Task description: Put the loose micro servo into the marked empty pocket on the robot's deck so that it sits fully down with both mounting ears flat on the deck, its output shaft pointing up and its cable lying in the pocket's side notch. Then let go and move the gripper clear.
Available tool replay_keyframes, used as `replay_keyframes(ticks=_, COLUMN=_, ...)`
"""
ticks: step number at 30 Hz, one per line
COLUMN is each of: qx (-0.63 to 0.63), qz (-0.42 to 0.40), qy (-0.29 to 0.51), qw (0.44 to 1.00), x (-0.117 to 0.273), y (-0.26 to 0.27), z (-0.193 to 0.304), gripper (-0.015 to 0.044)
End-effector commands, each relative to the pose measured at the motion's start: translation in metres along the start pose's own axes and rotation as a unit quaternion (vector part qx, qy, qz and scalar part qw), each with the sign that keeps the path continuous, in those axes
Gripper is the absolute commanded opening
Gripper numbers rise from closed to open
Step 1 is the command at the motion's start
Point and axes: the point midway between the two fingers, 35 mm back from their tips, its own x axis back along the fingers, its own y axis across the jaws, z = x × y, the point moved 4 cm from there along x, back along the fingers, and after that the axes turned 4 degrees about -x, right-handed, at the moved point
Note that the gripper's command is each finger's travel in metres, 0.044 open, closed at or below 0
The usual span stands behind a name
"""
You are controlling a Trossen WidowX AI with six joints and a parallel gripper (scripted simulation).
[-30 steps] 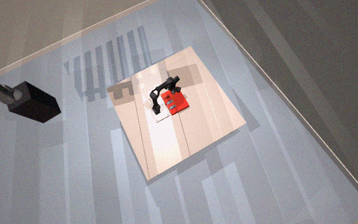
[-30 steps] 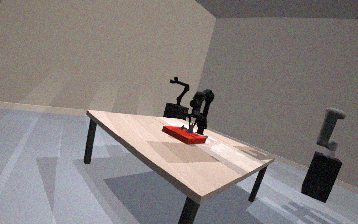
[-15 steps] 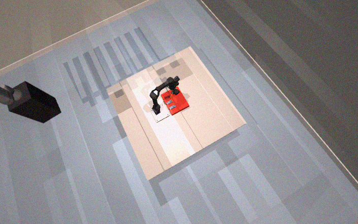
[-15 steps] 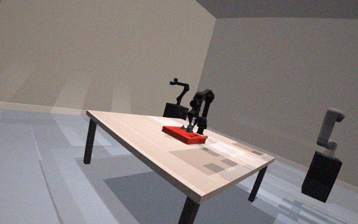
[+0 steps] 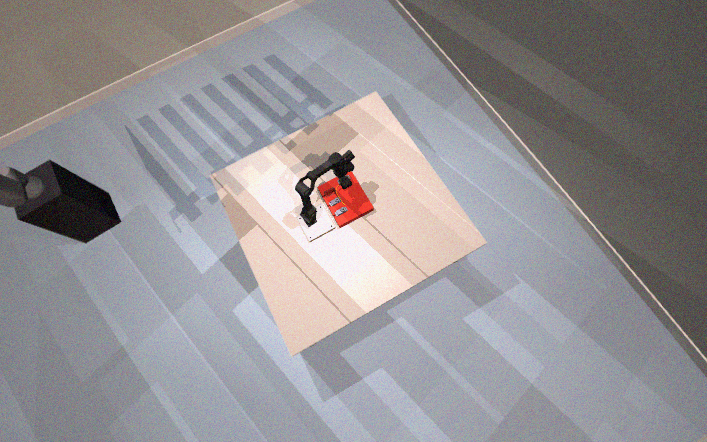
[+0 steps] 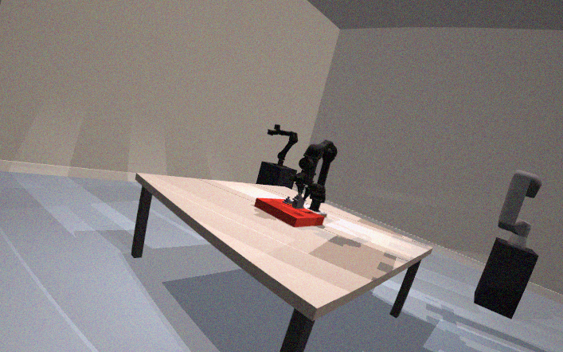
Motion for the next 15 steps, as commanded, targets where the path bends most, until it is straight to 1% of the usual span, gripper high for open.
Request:
replay_keyframes(ticks=1, qx=-0.003, qz=-0.004, qy=-0.003, qw=1.000, x=0.002, y=0.000, z=0.011, gripper=0.0000)
replay_keyframes(ticks=15, qx=-0.003, qz=-0.004, qy=0.000, qw=1.000, x=0.002, y=-0.004, z=0.076, gripper=0.0000)
